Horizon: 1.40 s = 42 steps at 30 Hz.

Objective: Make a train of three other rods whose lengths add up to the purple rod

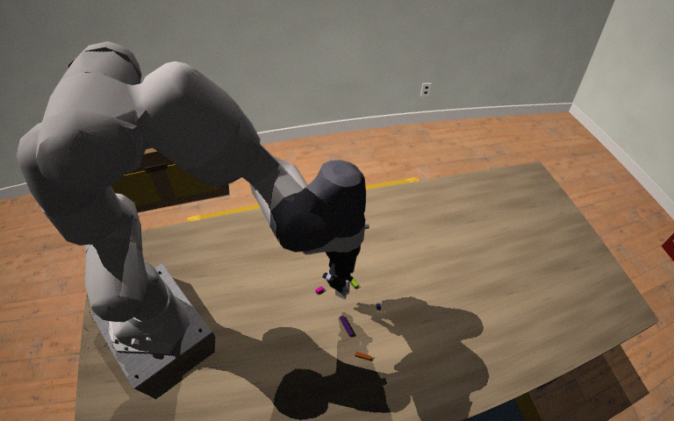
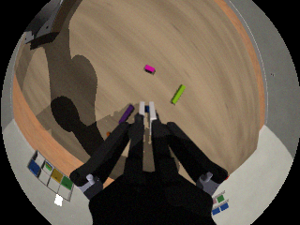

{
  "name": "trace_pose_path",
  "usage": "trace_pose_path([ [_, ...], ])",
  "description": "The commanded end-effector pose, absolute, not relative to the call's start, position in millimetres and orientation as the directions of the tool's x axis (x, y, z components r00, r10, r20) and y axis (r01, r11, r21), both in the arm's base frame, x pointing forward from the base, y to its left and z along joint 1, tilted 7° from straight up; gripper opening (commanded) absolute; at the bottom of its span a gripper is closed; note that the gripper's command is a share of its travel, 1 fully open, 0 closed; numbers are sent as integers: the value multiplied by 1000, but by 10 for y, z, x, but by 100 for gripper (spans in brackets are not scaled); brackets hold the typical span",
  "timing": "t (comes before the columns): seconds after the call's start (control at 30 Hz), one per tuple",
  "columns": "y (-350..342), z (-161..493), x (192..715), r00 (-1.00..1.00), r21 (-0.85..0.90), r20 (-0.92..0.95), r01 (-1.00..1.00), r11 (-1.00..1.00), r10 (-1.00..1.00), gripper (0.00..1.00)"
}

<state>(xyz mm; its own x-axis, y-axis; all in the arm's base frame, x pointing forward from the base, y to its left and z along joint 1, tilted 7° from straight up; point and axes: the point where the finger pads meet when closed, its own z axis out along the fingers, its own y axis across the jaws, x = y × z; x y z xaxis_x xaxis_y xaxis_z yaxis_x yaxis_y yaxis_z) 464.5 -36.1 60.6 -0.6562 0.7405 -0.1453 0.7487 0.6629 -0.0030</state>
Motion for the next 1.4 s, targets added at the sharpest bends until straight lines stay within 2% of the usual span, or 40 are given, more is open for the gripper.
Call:
trace_pose_path([
  [0.0,-335,822,4510,-669,-34,-121,741,670,733,3],
  [0.53,-299,987,4503,-671,-35,-121,739,673,731,3],
  [0.97,1204,817,4485,-835,-64,-109,547,835,539,3],
  [1.37,1271,810,4473,-841,-65,-108,538,841,530,3],
])
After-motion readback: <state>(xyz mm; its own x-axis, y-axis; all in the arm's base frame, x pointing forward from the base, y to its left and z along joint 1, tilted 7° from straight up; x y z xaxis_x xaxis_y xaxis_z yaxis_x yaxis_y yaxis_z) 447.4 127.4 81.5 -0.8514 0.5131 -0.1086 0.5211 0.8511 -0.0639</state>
